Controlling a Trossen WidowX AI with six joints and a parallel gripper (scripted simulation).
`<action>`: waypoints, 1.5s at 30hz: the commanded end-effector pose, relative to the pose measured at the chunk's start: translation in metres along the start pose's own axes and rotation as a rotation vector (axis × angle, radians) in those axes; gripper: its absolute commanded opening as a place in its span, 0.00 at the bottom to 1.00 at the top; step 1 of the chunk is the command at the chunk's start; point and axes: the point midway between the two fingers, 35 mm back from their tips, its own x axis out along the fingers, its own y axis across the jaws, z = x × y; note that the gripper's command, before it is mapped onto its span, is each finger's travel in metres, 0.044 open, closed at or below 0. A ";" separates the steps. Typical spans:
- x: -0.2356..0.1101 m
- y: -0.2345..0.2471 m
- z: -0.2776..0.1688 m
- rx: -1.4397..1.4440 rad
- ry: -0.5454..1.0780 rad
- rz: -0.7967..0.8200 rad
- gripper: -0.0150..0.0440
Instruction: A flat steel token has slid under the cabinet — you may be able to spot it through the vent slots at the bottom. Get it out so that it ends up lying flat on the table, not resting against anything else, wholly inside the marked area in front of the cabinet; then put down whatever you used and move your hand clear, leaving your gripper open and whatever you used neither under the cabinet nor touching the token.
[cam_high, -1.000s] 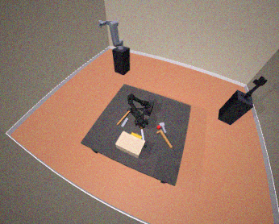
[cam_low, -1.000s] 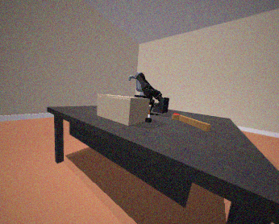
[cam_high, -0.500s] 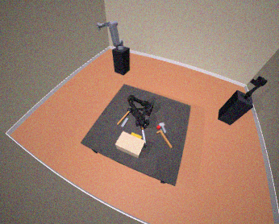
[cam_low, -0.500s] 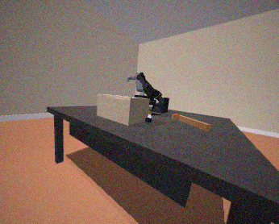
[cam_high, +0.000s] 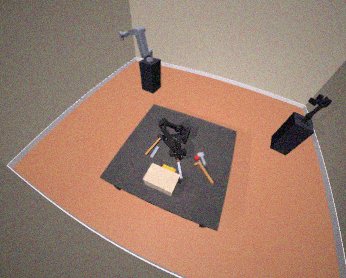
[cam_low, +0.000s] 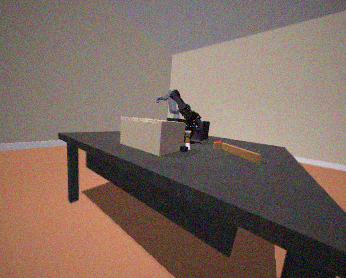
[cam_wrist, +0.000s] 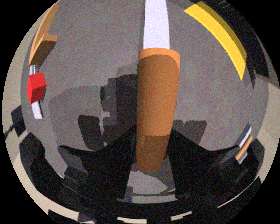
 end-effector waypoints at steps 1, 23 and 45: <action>-0.001 0.005 0.005 -0.003 -0.004 0.002 0.25; -0.001 0.033 0.009 -0.003 -0.004 0.003 0.25; -0.001 0.057 0.012 -0.003 -0.004 0.003 0.25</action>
